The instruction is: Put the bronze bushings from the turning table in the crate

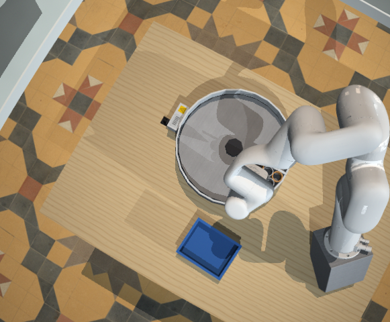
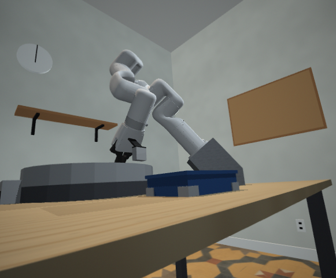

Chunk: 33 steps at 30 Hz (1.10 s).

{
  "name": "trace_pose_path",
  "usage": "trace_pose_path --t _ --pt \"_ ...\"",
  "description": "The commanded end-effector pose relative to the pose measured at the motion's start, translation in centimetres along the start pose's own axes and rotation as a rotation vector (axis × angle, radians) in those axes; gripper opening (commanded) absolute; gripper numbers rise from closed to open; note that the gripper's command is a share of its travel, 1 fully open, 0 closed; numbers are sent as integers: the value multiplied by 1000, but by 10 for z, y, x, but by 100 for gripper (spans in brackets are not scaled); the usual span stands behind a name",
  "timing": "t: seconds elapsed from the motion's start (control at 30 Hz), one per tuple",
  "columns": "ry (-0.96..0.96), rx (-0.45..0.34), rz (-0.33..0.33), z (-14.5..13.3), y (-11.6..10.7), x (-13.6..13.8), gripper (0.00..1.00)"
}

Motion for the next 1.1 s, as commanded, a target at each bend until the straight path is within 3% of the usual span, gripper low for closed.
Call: trace_pose_path --t 0.0,1.07 --pt "2 1 -1 1 0 1 10" --pt "2 1 -1 8 9 0 10"
Point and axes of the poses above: the point where the finger pads meet when closed, its own y axis out along the fingers, its own x axis across the jaws, z = x × y, the point moved 6 cm from there along -y, back along the fingers, and after that the axes turned 4 degrees about y, right-handed, at the moved point
